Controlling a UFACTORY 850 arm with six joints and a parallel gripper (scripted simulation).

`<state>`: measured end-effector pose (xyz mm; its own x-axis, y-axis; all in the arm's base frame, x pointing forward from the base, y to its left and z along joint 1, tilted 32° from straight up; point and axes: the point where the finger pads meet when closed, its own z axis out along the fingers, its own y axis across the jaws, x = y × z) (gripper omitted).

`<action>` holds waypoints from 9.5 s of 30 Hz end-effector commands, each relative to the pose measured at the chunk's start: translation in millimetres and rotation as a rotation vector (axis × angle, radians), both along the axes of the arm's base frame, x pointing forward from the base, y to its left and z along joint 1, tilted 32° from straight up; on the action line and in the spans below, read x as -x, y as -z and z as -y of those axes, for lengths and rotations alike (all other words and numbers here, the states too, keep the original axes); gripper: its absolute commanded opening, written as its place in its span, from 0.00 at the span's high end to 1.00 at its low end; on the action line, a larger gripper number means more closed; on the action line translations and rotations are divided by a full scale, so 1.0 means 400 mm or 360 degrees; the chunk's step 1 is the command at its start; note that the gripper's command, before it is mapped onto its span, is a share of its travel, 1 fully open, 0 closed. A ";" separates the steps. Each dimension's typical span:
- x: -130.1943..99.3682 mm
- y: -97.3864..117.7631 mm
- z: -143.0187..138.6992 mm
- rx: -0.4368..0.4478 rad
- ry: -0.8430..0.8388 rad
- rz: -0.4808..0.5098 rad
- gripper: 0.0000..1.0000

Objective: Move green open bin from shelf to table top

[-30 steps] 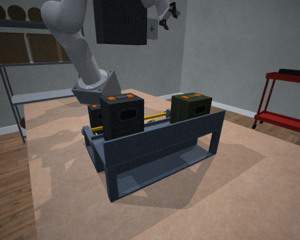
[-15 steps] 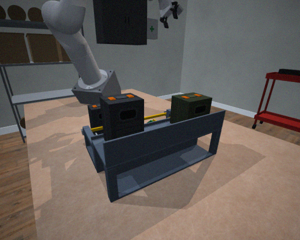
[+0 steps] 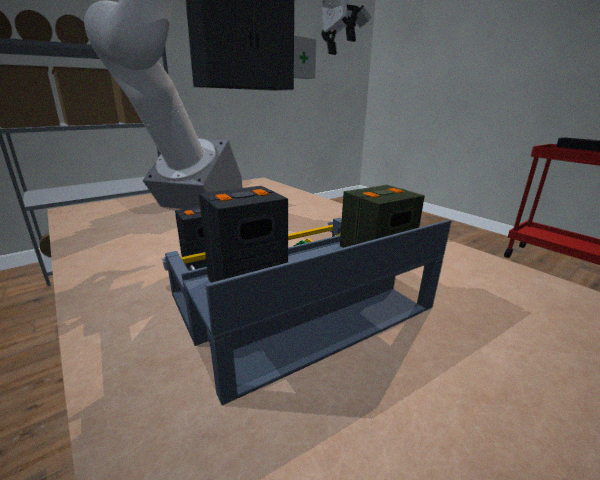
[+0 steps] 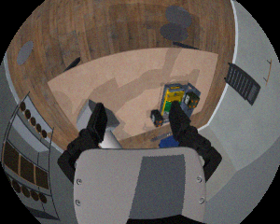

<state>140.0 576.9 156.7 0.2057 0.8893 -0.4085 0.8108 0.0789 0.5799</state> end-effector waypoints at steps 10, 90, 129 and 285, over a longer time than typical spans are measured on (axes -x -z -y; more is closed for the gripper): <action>-0.001 -0.001 0.001 -0.0053 0.0088 -0.0158 0.00; -0.198 -0.258 0.377 -0.0150 0.0231 -0.0402 0.00; -0.297 -0.386 0.564 -0.0149 0.0231 -0.0402 0.00; -0.724 -0.400 1.326 -0.0148 0.0231 -0.0400 0.00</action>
